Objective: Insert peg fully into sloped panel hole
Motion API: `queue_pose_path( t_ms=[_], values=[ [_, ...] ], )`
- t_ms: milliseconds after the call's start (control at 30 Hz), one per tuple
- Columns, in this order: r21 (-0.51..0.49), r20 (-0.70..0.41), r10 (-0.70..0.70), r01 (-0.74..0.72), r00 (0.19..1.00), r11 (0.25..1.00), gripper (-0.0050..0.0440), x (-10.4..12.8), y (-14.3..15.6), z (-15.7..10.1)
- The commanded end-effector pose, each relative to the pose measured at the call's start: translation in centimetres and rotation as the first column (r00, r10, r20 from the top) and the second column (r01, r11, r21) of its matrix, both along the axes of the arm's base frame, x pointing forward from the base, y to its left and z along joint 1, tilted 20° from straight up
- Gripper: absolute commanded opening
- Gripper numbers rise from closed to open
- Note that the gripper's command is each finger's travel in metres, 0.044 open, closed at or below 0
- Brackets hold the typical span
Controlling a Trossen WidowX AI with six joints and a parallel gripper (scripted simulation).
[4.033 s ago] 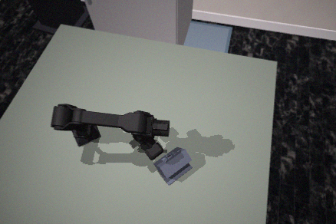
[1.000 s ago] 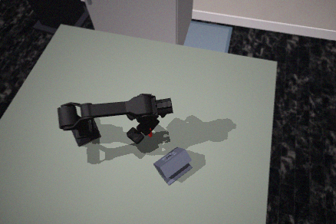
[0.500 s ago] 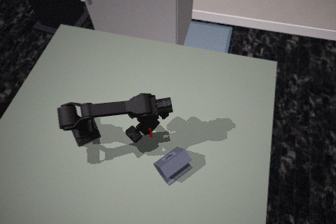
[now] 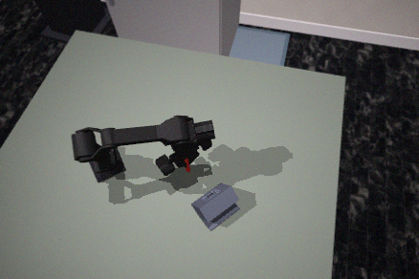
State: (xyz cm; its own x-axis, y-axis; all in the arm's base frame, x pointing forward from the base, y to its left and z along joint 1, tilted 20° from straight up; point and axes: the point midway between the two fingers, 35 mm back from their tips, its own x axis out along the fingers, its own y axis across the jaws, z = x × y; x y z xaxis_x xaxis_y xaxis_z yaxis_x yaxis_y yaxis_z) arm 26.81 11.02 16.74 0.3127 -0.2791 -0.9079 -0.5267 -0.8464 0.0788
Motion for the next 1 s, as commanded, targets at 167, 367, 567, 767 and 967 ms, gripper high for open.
queue_pose_path(
  t_ms=[167, 367, 567, 767, 967],
  values=[
    [0.029, 0.055, -0.077, 0.075, 0.996, 0.997, 0.0000, 0.11, 0.03, 0.52],
    [0.038, 0.070, -0.111, 0.109, 0.991, 0.993, 0.0000, 0.13, 0.02, 0.48],
    [0.053, 0.092, -0.162, 0.157, 0.983, 0.986, 0.0000, 0.17, 0.02, 0.42],
    [0.070, 0.114, -0.212, 0.205, 0.971, 0.976, 0.0000, 0.20, 0.01, 0.37],
    [0.082, 0.128, -0.245, 0.236, 0.961, 0.968, 0.0000, 0.22, 0.01, 0.33]
  ],
)
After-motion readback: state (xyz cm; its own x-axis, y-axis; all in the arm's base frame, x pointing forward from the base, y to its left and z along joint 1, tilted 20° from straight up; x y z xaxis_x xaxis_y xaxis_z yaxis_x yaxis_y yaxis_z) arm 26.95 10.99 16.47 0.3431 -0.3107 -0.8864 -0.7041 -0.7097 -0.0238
